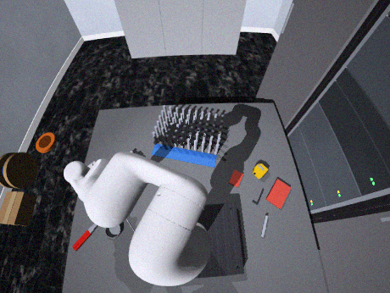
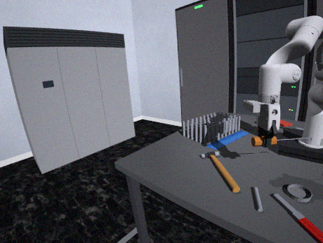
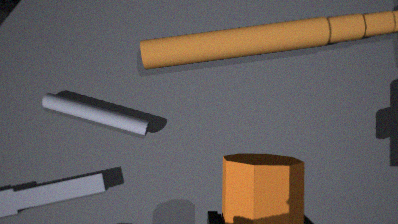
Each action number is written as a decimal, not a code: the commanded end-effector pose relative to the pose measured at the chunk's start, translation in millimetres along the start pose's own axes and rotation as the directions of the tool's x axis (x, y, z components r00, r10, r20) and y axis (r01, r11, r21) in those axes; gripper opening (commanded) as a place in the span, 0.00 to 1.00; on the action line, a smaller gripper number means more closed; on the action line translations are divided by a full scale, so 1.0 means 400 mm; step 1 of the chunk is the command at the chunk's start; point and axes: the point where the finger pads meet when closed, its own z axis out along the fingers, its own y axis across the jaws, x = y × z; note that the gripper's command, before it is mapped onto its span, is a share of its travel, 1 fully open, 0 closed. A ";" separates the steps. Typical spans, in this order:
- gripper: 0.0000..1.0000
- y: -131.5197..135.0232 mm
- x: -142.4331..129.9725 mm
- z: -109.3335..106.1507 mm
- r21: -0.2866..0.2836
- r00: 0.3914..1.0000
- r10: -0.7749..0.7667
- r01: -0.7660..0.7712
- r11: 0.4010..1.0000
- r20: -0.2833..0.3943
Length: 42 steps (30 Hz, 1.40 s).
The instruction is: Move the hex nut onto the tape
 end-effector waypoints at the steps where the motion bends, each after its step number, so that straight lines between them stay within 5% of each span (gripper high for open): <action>1: 0.00 0.001 0.002 -0.003 0.001 1.000 -0.005 0.005 1.000 -0.003; 15: 0.00 0.053 -0.023 -0.001 0.000 0.986 -0.167 0.167 0.986 -0.003; 26: 0.00 0.169 -0.082 -0.002 0.000 0.868 -0.497 0.497 0.868 -0.003; 41: 0.00 0.463 -0.236 -0.001 -0.009 0.388 -0.921 0.921 0.388 0.041; 42: 0.00 0.463 -0.236 -0.001 -0.009 0.388 -0.921 0.921 0.388 0.041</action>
